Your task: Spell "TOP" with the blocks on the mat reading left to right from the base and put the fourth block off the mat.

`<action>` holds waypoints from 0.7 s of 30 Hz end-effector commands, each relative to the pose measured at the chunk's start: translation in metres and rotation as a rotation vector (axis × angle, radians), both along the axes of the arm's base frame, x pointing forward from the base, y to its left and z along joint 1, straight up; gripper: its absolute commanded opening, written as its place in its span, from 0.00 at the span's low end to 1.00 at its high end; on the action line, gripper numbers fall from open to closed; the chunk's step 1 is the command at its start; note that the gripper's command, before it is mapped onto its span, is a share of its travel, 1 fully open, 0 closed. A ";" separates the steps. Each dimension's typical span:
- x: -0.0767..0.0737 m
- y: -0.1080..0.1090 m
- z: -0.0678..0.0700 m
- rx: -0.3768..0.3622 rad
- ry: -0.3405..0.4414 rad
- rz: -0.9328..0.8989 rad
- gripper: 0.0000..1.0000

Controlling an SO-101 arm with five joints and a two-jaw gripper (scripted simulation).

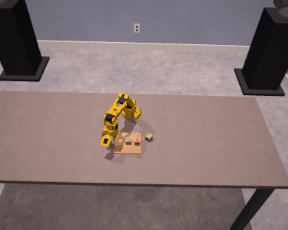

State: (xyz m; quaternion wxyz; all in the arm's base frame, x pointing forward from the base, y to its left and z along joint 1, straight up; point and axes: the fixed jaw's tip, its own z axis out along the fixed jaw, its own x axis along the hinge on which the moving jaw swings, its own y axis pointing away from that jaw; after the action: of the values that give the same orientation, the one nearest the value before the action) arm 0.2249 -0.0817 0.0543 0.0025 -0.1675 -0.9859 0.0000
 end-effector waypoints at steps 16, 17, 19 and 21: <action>0.008 -0.007 0.022 -0.039 -0.100 -0.039 0.35; 0.008 -0.007 0.022 -0.039 -0.100 -0.039 0.35; 0.008 -0.007 0.022 -0.039 -0.100 -0.039 0.35; 0.008 -0.007 0.022 -0.039 -0.100 -0.039 0.35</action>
State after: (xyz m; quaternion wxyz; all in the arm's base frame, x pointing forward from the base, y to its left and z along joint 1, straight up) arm 0.2241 -0.0840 0.0543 0.0027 -0.1788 -0.9839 0.0000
